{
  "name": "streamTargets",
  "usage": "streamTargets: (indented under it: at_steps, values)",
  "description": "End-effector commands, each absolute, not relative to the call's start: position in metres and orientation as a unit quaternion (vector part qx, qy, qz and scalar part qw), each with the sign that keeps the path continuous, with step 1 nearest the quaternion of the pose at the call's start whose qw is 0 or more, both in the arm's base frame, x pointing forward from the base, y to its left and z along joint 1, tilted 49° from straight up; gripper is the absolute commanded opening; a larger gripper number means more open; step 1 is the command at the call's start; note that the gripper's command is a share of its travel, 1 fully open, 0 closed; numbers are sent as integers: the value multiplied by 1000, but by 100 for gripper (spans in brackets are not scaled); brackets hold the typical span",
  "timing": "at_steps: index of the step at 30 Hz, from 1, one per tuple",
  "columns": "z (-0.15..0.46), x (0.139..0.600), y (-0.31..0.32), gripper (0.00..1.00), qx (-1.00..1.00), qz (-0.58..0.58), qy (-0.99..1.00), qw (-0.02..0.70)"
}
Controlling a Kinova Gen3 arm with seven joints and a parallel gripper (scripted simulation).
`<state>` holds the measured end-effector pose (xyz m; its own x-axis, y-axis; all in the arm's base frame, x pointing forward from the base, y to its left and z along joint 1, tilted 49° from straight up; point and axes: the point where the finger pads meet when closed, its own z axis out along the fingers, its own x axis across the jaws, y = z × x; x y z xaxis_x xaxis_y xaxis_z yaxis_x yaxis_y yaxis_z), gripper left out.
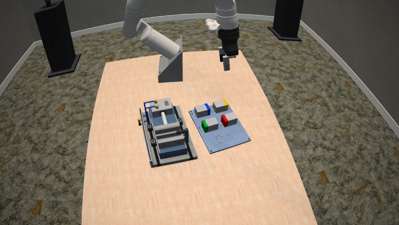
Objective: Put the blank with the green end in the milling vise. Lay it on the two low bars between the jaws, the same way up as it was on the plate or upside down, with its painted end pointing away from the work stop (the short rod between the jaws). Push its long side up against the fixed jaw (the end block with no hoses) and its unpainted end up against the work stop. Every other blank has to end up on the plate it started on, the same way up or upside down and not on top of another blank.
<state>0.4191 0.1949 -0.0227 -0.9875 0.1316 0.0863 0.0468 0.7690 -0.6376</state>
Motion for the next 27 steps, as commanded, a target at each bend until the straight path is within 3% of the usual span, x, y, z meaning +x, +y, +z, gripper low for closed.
streamTargets:
  at_steps: [1, 27]
  values:
    - [-21, 411, 197, 100, -30, 346, -935, 66]
    - [-10, 381, 183, 100, 52, 401, -911, 88]
